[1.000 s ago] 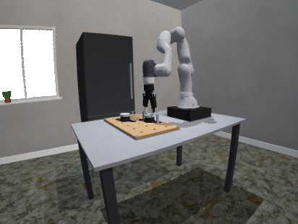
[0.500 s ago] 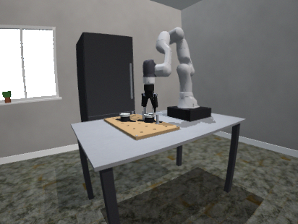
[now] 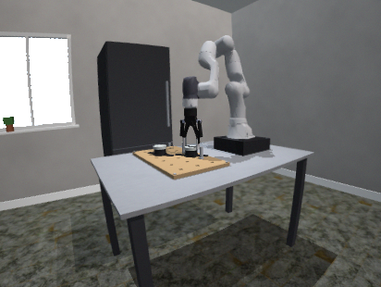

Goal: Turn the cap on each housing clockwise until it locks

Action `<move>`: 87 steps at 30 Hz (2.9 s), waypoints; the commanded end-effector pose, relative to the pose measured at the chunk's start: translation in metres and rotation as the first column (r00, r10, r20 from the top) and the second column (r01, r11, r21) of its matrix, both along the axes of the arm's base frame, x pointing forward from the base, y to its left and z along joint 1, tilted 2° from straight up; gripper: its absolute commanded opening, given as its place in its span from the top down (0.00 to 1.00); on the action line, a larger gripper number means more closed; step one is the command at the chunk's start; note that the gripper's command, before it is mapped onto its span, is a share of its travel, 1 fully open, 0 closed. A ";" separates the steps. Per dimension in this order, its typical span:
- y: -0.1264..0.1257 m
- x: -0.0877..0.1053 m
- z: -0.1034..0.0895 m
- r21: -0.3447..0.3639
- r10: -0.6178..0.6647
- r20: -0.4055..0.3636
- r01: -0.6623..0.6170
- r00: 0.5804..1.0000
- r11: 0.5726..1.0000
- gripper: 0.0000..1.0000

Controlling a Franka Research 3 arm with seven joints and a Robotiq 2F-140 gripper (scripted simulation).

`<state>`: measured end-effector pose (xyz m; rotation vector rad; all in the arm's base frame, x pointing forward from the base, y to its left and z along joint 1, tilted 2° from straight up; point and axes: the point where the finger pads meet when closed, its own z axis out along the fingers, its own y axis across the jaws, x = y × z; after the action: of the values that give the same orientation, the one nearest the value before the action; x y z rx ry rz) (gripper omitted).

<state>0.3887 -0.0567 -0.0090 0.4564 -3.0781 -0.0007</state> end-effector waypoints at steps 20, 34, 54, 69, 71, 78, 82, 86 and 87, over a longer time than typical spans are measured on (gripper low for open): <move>-0.001 -0.001 0.000 0.014 0.334 -0.001 -0.334 0.943 0.943 0.90; -0.001 0.000 0.000 0.014 0.334 -0.001 -0.334 0.943 0.943 0.90; -0.002 0.007 0.000 0.014 0.334 -0.001 -0.334 0.943 0.943 0.90; -0.004 0.022 0.000 0.014 0.334 -0.001 -0.334 0.943 0.943 0.90; -0.004 0.023 -0.001 0.014 0.334 -0.001 -0.334 0.943 0.943 0.90; -0.006 0.033 -0.001 0.014 0.334 -0.001 -0.334 0.943 0.943 0.90; -0.006 0.040 -0.001 0.014 0.334 -0.001 -0.334 0.943 0.943 0.90; -0.007 0.045 -0.001 0.014 0.334 -0.001 -0.334 0.943 0.943 0.90; -0.007 0.045 -0.001 0.014 0.334 -0.001 -0.334 0.943 0.943 0.90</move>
<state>0.4331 -0.0620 -0.0099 0.9853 -2.9587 -0.0195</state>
